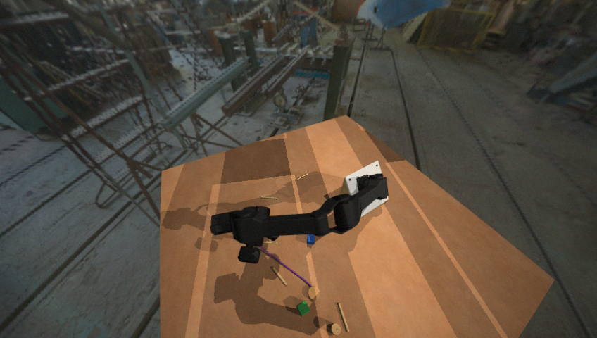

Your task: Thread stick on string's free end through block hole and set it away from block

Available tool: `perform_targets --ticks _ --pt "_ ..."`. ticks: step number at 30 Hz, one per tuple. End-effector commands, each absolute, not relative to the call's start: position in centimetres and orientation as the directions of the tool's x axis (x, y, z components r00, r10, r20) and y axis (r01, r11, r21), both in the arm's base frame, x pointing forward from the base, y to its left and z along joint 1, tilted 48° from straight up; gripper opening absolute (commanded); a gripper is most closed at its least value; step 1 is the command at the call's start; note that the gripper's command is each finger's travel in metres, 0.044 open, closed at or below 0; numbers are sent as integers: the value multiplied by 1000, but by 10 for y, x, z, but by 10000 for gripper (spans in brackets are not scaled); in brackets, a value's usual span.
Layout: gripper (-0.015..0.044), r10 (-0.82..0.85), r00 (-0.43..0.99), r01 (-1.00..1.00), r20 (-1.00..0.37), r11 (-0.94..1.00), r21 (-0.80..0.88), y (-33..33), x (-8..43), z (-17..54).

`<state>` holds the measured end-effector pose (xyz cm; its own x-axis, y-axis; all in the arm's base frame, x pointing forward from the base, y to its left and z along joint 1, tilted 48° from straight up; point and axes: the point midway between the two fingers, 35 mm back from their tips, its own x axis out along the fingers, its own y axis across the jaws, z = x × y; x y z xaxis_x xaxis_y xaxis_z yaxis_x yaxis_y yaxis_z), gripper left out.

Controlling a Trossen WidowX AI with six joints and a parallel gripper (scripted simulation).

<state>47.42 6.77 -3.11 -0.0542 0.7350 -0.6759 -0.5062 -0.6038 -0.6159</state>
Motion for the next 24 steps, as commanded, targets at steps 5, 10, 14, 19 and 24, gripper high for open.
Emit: perform_targets --ticks 5,10,14,19,24 --pt "0 732 -57 -509 -679 -607 -611 68 468 -41" --pt "0 732 -57 -509 -679 -607 -611 69 464 -46" --pt "0 732 -57 -509 -679 -607 -611 70 461 -49" --pt "0 732 -58 -509 -679 -607 -611 71 457 -54" --pt "0 732 -58 -509 -679 -607 -611 73 453 -58"
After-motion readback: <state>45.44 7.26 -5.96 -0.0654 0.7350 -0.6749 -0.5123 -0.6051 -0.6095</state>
